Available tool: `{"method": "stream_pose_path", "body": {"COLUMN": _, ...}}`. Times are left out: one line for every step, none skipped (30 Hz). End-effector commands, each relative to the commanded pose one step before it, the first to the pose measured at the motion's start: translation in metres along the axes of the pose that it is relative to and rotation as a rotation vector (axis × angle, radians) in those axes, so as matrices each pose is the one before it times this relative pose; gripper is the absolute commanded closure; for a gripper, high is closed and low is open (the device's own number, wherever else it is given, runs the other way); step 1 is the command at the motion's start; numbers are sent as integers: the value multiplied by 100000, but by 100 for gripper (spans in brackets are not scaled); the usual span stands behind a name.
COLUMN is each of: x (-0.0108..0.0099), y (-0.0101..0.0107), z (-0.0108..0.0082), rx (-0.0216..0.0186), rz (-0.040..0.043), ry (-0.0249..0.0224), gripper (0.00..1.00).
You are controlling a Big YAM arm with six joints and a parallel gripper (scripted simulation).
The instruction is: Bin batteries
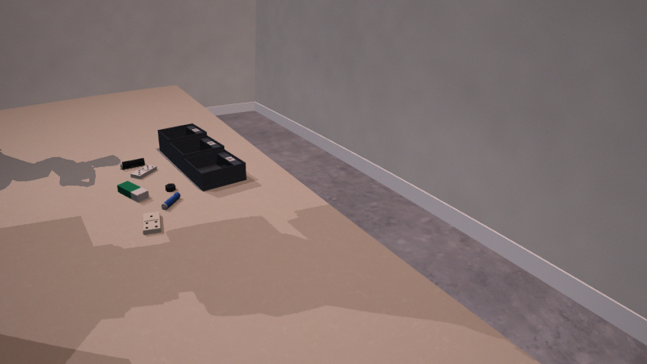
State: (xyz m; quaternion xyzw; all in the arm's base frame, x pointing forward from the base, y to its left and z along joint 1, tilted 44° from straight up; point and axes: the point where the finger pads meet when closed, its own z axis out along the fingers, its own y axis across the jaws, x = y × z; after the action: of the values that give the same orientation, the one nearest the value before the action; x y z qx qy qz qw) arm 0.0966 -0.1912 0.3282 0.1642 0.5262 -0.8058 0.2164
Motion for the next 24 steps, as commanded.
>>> {"method": "stream_pose_path", "body": {"x": -802, "y": 2457, "z": -1198, "rx": 11123, "rz": 246, "ry": 11430, "gripper": 91}}
{"method": "stream_pose_path", "body": {"x": -167, "y": 721, "z": -383, "rx": -2253, "rz": -1084, "ry": -1211, "gripper": 91}}
{"method": "stream_pose_path", "body": {"x": -180, "y": 728, "z": -365, "rx": -2279, "rz": -1072, "ry": -1017, "gripper": 91}}
{"method": "stream_pose_path", "body": {"x": -191, "y": 734, "z": -346, "rx": -2291, "rz": -1057, "ry": -800, "gripper": 91}}
{"method": "stream_pose_path", "body": {"x": -202, "y": 739, "z": -328, "rx": -2290, "rz": -1054, "ry": -581, "gripper": 91}}
{"method": "stream_pose_path", "body": {"x": -211, "y": 744, "z": -309, "rx": -2288, "rz": -1068, "ry": -381, "gripper": 91}}
{"method": "stream_pose_path", "body": {"x": 0, "y": 0, "z": 0, "rx": 0, "rz": 0, "ry": 0, "gripper": 91}}
{"method": "stream_pose_path", "body": {"x": 0, "y": 0, "z": 0, "rx": 0, "rz": 0, "ry": 0, "gripper": 91}}
{"method": "stream_pose_path", "body": {"x": -220, "y": 749, "z": -291, "rx": -5336, "rz": -3303, "ry": -2055, "gripper": 91}}
{"method": "stream_pose_path", "body": {"x": -251, "y": 756, "z": -246, "rx": -1325, "rz": -799, "ry": 790, "gripper": 91}}
{"method": "stream_pose_path", "body": {"x": -255, "y": 757, "z": -238, "rx": -1491, "rz": -915, "ry": 1141, "gripper": 91}}
{"method": "stream_pose_path", "body": {"x": -259, "y": 758, "z": -230, "rx": -1687, "rz": -1118, "ry": 1143, "gripper": 91}}
{"method": "stream_pose_path", "body": {"x": -265, "y": 759, "z": -220, "rx": -1849, "rz": -1301, "ry": 1129, "gripper": 91}}
{"method": "stream_pose_path", "body": {"x": -273, "y": 759, "z": -209, "rx": -1912, "rz": -1459, "ry": 1151, "gripper": 91}}
{"method": "stream_pose_path", "body": {"x": -281, "y": 759, "z": -198, "rx": -1843, "rz": -1501, "ry": 1218, "gripper": 91}}
{"method": "stream_pose_path", "body": {"x": -290, "y": 758, "z": -187, "rx": -1671, "rz": -1442, "ry": 1323, "gripper": 91}}
{"method": "stream_pose_path", "body": {"x": -299, "y": 757, "z": -179, "rx": -1436, "rz": -1312, "ry": 1450, "gripper": 91}}
{"method": "stream_pose_path", "body": {"x": -306, "y": 756, "z": -172, "rx": -1180, "rz": -1144, "ry": 1584, "gripper": 91}}
{"method": "stream_pose_path", "body": {"x": -312, "y": 754, "z": -168, "rx": -935, "rz": -981, "ry": 1715, "gripper": 91}}
{"method": "stream_pose_path", "body": {"x": -317, "y": 753, "z": -167, "rx": -718, "rz": -854, "ry": 1823, "gripper": 91}}
{"method": "stream_pose_path", "body": {"x": -320, "y": 751, "z": -167, "rx": -535, "rz": -779, "ry": 1927, "gripper": 91}}
{"method": "stream_pose_path", "body": {"x": -323, "y": 750, "z": -169, "rx": -243, "rz": -725, "ry": 885, "gripper": 91}}
{"method": "stream_pose_path", "body": {"x": -327, "y": 748, "z": -170, "rx": -97, "rz": -725, "ry": 270, "gripper": 91}}
{"method": "stream_pose_path", "body": {"x": 0, "y": 0, "z": 0, "rx": 0, "rz": 0, "ry": 0, "gripper": 91}}
